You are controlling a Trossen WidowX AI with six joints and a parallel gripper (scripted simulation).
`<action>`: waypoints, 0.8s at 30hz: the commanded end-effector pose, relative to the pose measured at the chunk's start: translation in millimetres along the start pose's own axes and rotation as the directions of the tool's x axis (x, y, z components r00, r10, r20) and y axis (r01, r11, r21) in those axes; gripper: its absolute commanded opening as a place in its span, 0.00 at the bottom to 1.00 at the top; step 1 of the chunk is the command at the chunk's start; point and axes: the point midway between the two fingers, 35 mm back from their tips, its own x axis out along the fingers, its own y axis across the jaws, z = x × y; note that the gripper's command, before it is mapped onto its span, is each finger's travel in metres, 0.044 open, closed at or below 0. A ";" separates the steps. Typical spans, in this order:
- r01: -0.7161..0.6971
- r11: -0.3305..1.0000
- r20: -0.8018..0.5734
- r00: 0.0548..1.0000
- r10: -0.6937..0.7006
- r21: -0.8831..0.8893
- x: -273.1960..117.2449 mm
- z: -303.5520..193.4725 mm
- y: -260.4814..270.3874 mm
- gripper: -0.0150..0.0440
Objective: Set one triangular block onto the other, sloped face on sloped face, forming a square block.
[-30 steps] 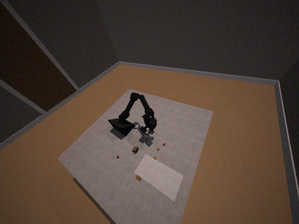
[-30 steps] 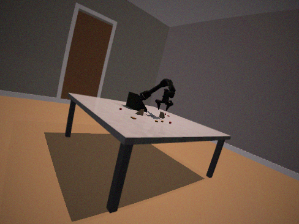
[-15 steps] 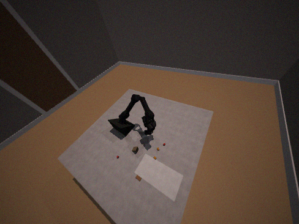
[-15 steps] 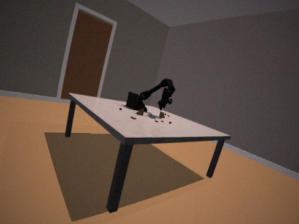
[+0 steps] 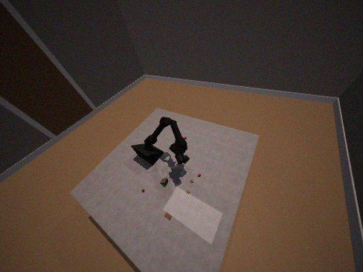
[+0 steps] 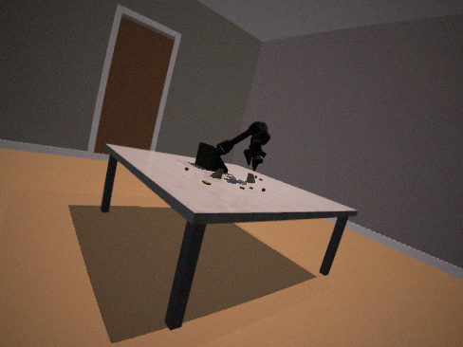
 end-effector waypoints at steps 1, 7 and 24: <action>0.041 0.823 0.115 0.993 0.030 -0.567 -5.9 -9.8 -12.1 1.00; 0.041 0.823 0.115 0.993 0.030 -0.567 -5.9 -9.8 -12.1 1.00; 0.038 0.819 0.110 0.994 0.030 -0.572 6.4 -9.0 -13.5 1.00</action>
